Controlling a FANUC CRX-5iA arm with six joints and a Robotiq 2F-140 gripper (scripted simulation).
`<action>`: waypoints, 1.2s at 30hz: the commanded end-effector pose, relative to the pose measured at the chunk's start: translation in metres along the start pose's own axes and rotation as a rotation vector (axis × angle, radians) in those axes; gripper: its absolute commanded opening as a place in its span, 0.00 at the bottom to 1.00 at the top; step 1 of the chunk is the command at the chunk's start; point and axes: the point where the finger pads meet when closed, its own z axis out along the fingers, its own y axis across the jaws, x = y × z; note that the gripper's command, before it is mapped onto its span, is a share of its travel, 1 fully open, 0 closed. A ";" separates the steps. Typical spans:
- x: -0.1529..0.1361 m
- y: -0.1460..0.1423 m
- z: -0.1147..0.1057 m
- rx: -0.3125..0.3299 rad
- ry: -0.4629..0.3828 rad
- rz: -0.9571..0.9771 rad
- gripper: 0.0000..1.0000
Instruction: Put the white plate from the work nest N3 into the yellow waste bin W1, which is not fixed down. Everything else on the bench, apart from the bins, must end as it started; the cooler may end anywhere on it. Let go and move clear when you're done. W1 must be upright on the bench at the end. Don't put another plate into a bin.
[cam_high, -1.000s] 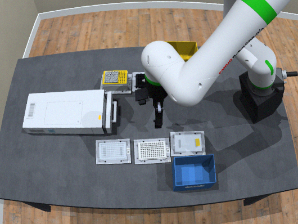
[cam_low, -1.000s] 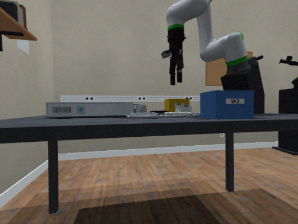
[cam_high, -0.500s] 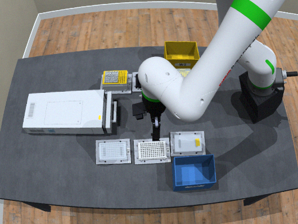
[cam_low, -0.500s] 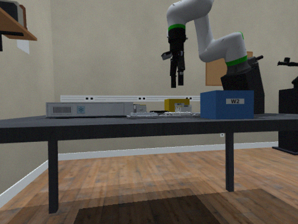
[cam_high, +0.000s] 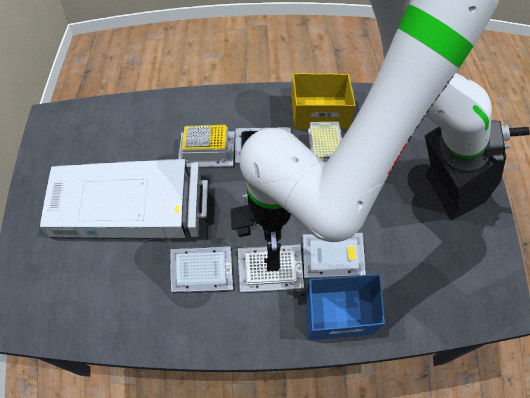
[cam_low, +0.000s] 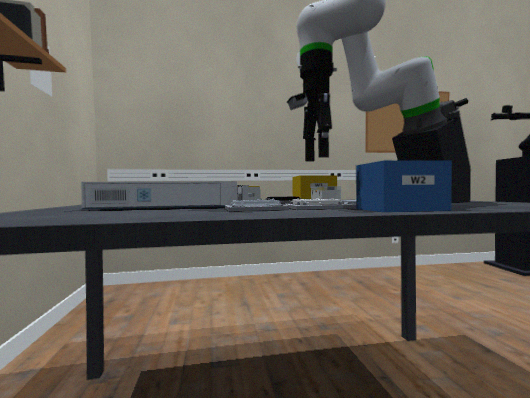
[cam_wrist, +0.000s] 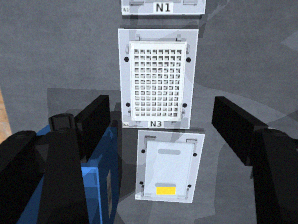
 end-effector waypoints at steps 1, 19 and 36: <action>0.001 -0.001 0.000 0.000 0.002 0.000 0.70; 0.001 -0.001 0.015 0.000 0.002 0.000 0.70; 0.001 -0.001 0.035 0.000 0.002 0.000 0.70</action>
